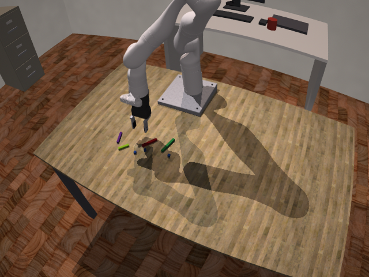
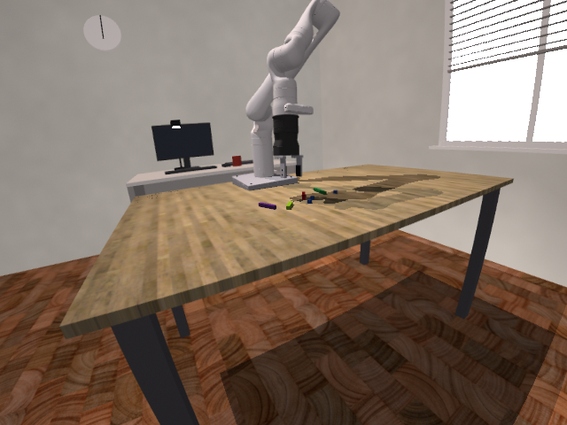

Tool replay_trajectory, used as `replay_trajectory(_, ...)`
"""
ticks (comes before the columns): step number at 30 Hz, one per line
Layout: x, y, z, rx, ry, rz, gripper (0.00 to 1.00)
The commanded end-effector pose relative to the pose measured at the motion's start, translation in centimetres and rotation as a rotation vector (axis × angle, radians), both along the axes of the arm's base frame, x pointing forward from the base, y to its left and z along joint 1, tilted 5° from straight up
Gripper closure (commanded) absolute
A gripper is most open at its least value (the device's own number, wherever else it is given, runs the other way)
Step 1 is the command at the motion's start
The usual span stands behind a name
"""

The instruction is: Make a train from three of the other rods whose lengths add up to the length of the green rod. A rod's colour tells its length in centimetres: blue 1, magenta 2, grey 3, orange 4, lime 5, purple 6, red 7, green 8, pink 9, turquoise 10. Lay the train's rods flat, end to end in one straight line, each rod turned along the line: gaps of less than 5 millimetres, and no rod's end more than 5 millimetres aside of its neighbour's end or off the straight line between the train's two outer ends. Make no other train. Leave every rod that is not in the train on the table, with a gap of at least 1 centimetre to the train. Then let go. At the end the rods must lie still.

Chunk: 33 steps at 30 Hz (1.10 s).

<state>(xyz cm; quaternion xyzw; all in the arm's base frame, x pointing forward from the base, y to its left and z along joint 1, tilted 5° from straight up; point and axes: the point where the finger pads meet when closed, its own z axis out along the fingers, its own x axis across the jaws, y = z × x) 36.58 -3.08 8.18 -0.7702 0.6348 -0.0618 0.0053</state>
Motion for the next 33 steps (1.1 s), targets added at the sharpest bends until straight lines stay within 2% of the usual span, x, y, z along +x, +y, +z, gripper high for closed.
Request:
replay_trajectory(1, -0.1, -0.3, 0.0, 0.004, 0.0, -0.011, 0.0)
replay_trajectory(33, -1.9, -1.4, -0.3, 0.035, 0.013, -0.054, 0.0)
